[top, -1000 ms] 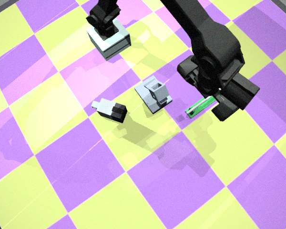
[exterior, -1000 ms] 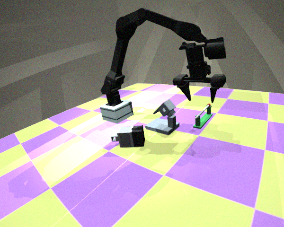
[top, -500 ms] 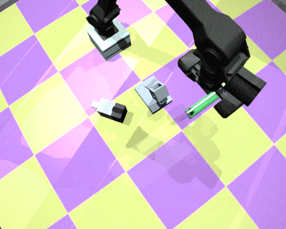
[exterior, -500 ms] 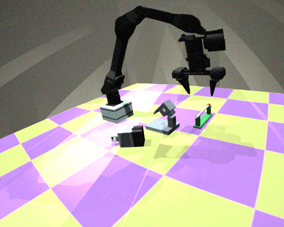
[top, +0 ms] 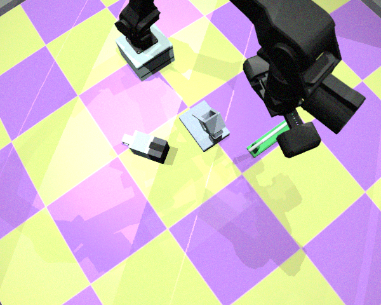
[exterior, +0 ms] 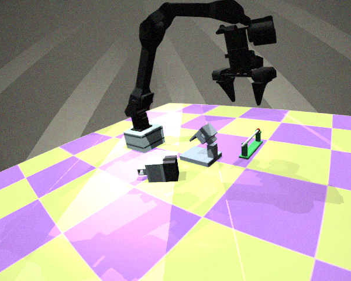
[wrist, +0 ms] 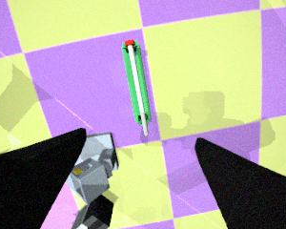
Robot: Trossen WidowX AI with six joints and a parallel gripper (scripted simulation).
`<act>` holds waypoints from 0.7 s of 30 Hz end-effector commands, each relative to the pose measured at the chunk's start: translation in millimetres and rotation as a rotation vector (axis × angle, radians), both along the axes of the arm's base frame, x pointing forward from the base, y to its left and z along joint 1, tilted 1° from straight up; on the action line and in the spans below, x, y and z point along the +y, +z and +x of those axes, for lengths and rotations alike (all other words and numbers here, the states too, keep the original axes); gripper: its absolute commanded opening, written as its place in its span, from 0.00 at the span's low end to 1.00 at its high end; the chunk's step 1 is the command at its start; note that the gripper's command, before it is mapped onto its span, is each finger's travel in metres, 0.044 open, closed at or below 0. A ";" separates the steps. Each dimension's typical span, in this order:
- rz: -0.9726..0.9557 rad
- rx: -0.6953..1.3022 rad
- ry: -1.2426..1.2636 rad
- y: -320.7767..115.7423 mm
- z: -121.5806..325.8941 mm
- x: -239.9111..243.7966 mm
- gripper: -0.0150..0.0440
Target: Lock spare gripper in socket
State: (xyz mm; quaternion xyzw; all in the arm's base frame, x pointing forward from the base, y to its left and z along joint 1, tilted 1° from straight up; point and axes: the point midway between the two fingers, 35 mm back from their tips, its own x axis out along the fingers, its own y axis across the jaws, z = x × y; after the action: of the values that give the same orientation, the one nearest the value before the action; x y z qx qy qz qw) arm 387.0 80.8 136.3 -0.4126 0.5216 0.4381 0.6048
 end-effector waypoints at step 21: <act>-0.269 0.044 -2.151 -21.5 -66.0 -137.6 1.00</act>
State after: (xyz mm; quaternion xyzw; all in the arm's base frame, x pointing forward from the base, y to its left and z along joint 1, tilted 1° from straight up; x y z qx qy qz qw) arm 360.5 -1.7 126.4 -0.0356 0.7148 -0.0137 0.6983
